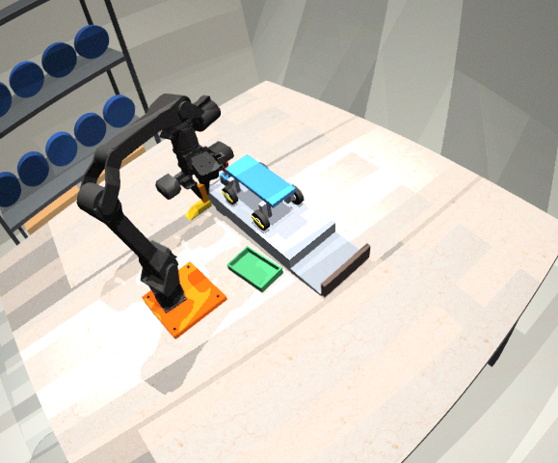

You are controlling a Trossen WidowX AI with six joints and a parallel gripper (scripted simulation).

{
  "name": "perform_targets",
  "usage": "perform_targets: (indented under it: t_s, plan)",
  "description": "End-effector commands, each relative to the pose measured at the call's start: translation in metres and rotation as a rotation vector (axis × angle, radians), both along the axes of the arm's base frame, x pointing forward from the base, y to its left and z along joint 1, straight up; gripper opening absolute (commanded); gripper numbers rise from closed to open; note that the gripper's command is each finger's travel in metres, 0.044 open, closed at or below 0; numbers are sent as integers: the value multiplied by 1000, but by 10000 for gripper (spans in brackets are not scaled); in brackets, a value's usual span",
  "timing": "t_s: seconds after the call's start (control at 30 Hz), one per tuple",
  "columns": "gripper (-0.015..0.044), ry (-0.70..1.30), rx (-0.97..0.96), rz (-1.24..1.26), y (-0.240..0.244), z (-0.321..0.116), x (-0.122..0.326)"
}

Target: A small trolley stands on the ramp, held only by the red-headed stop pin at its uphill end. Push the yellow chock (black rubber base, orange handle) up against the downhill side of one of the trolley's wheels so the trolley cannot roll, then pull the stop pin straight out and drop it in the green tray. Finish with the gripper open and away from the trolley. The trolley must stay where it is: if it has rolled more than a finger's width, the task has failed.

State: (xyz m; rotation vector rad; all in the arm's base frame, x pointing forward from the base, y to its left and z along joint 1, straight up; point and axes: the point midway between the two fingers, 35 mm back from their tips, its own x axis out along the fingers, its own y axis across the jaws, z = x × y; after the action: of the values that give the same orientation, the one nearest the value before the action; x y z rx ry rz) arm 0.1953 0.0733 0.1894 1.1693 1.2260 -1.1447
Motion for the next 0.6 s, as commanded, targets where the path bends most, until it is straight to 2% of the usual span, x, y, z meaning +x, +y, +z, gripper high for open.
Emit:
perform_targets:
  t_s: [0.0, 0.57]
  plan:
    - [0, -9, -1, 4, -16, 0, 4]
    - [0, -11, -7, 4, -73, -3, 20]
